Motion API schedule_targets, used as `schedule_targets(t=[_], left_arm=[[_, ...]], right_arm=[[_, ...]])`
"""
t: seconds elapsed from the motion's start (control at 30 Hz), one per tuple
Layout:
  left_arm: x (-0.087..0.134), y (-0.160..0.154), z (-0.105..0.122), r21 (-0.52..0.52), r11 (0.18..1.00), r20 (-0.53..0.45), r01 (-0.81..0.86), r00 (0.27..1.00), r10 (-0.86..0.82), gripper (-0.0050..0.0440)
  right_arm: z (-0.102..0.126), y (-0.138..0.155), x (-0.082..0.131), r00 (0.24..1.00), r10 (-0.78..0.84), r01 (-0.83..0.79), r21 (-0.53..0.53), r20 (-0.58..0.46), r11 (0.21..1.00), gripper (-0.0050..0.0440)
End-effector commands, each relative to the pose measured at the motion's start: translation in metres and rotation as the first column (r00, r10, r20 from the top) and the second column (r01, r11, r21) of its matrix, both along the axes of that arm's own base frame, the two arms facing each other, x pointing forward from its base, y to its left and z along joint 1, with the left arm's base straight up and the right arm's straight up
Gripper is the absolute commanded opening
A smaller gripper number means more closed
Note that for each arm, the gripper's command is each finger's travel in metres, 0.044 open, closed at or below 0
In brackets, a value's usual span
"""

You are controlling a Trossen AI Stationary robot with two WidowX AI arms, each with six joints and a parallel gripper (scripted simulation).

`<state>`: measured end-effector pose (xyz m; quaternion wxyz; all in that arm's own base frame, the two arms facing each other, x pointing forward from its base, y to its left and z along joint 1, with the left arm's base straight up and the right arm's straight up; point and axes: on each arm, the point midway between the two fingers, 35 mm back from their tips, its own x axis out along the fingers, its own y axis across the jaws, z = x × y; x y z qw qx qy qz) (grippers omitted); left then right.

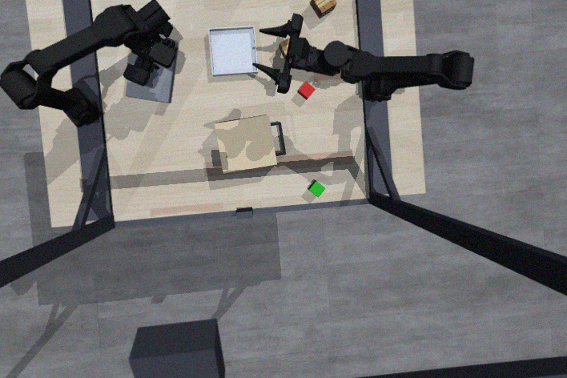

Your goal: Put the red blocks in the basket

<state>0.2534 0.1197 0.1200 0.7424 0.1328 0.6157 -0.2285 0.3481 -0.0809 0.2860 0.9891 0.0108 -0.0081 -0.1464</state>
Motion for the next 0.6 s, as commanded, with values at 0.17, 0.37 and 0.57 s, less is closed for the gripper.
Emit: schedule_targets(t=[0.17,0.37,0.57], left_arm=[[-0.031,-0.009,0.007,0.164,0.959,-0.099,-0.231,0.963,0.249,0.015],[-0.036,-0.007,0.006,0.19,0.943,-0.111,-0.274,0.948,0.298,0.015],[-0.03,-0.004,0.008,0.176,0.949,-0.1,-0.262,0.954,0.281,0.015]], right_arm=[[0.054,0.075,-0.032,0.963,0.26,-0.257,-0.051,0.066,0.965,0.04],[0.054,0.082,-0.038,0.957,0.284,-0.281,-0.052,0.06,0.958,0.04],[0.059,0.08,-0.038,0.956,0.279,-0.276,-0.049,0.085,0.96,0.04]])
